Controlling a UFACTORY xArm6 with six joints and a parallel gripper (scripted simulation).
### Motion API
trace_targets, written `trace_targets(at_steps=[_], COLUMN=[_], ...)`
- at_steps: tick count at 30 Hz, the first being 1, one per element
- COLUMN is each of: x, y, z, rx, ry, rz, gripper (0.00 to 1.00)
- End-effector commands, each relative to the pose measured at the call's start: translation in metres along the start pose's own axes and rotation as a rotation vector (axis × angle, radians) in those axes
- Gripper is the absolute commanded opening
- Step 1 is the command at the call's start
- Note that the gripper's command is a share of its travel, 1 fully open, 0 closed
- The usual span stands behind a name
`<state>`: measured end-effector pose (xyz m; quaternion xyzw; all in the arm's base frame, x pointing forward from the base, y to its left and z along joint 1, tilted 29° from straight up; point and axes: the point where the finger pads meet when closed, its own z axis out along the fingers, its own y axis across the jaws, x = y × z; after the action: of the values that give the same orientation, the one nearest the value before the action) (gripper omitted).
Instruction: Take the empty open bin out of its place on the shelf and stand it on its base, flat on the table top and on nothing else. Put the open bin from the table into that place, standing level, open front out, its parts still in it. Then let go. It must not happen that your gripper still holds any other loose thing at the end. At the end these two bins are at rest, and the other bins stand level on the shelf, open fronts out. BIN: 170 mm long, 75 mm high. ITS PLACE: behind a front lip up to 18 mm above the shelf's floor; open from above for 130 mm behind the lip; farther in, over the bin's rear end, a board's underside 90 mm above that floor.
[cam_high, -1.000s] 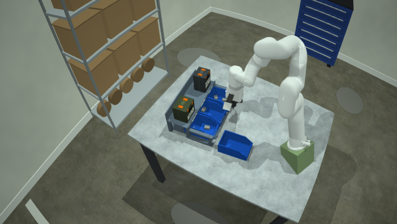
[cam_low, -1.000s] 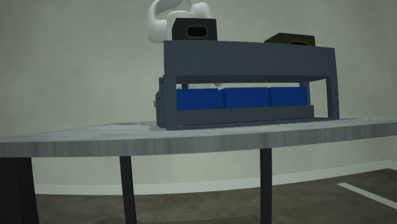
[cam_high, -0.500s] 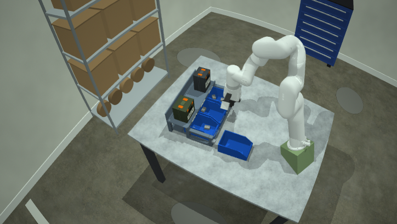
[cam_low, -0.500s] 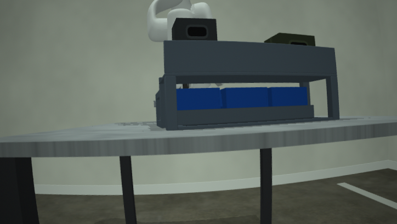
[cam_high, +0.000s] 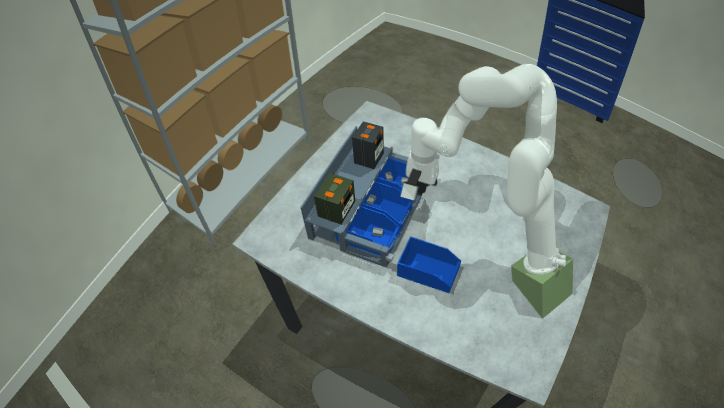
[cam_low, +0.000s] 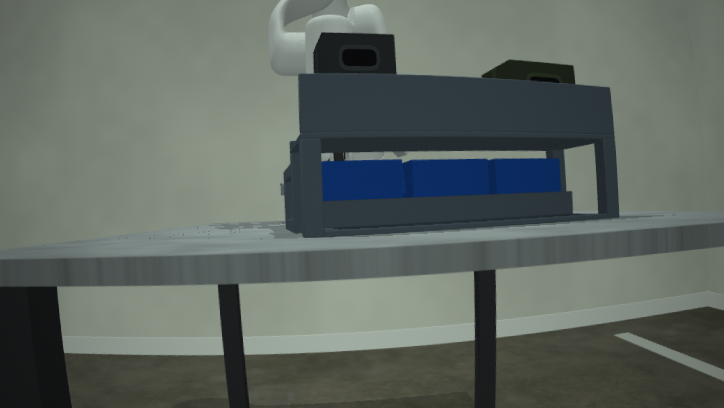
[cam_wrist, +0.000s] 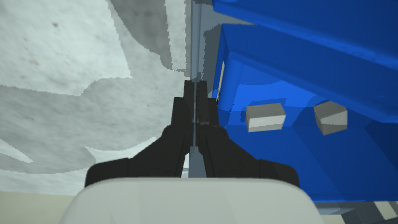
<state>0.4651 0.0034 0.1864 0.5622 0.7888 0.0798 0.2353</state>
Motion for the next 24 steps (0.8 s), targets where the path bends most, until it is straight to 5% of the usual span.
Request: trace_targets(at_steps=[1,24], x=[-0.0005,-0.0004], y=[0.0015,-0.0081], z=[-0.0010,-0.0105], rx=[-0.004,-0.004], ry=[-0.001,-0.001], rz=[0.000,0.000], gripper=[0.00,0.00])
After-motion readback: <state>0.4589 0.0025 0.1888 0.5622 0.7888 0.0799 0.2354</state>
